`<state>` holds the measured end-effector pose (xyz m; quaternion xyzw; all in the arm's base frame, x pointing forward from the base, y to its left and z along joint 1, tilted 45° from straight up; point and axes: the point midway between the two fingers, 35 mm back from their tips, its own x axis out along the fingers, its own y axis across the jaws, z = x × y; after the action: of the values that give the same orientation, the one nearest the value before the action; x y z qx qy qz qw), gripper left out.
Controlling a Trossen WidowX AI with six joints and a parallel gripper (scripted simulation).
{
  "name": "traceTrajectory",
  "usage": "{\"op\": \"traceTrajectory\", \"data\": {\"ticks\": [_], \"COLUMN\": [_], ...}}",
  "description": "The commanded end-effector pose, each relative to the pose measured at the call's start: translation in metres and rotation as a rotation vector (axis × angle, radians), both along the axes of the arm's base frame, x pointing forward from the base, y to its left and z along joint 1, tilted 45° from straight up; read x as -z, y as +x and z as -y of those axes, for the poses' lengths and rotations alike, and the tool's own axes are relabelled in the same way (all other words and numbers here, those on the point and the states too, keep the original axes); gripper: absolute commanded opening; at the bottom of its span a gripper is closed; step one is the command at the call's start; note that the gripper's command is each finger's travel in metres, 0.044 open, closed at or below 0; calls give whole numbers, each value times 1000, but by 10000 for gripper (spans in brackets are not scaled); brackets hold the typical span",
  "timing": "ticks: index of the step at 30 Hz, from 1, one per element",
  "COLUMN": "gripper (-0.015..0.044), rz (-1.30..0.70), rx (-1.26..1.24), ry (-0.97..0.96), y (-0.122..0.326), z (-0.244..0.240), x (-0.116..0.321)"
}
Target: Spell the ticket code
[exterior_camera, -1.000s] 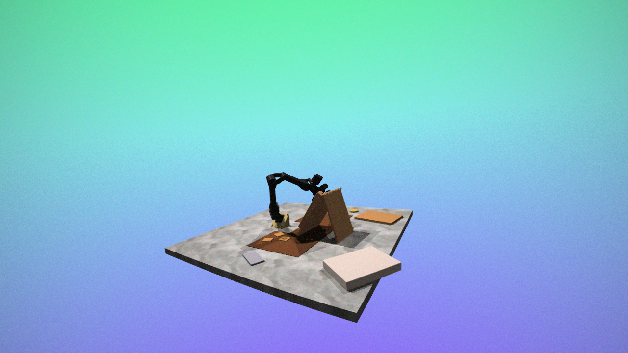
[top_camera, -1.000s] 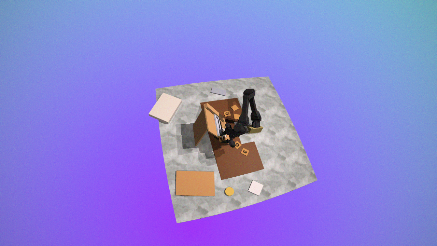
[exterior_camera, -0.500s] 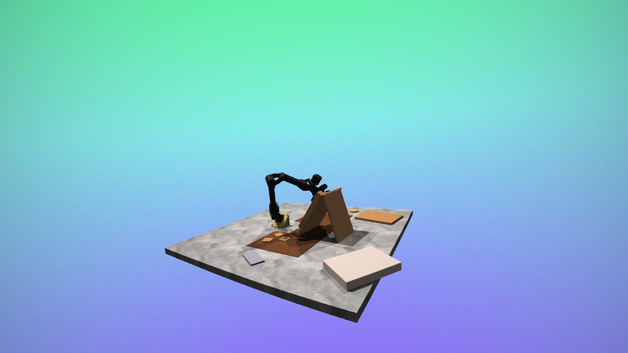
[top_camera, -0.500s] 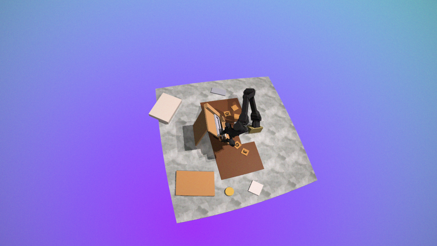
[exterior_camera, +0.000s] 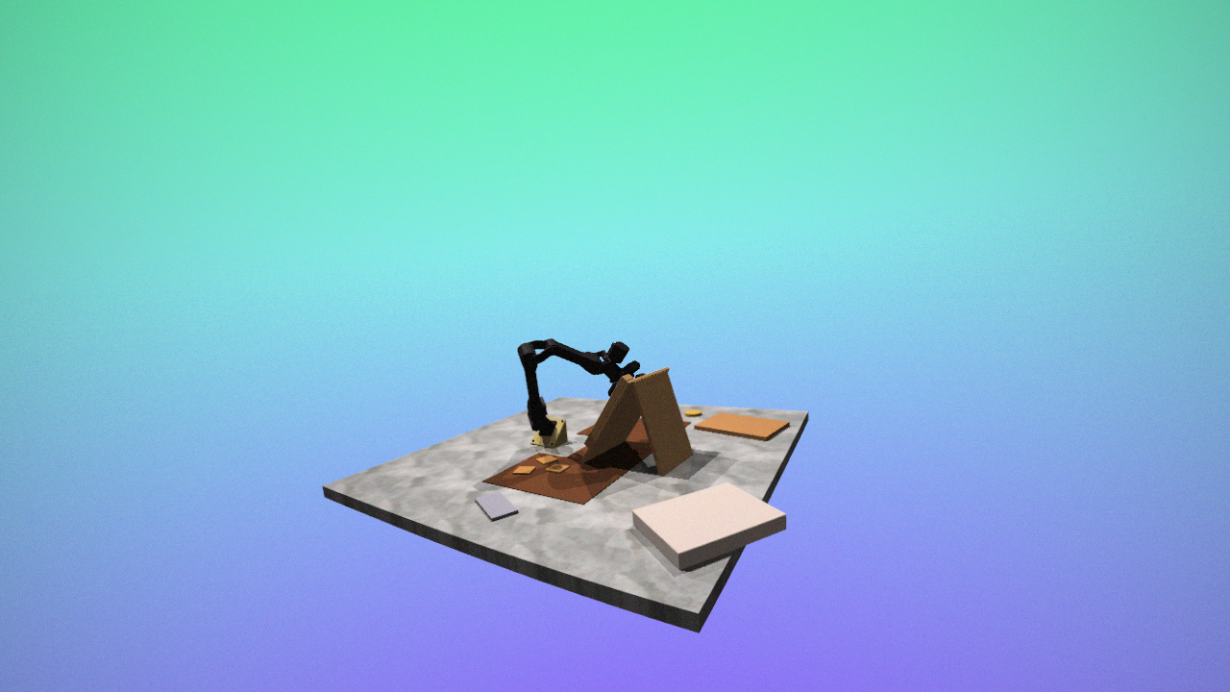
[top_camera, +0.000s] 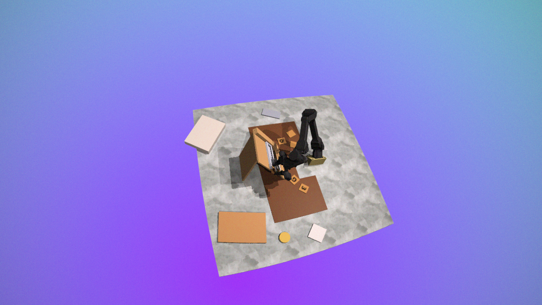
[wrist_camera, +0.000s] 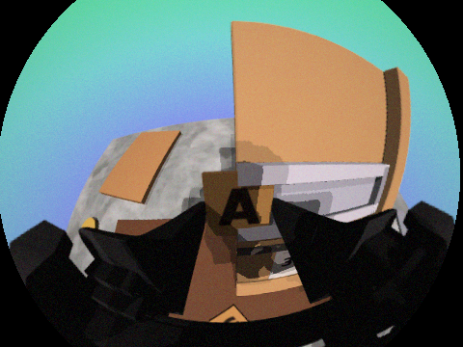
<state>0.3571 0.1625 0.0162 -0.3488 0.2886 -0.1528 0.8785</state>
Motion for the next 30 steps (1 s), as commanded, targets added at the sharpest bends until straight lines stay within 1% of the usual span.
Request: {"op": "traceTrajectory", "data": {"ticks": [1,30], "gripper": [0,0], "rz": [0,0], "rx": [-3,-3], "ry": [3,2], "y": [0,-1], "z": [1,11], "x": [-2,-12]}}
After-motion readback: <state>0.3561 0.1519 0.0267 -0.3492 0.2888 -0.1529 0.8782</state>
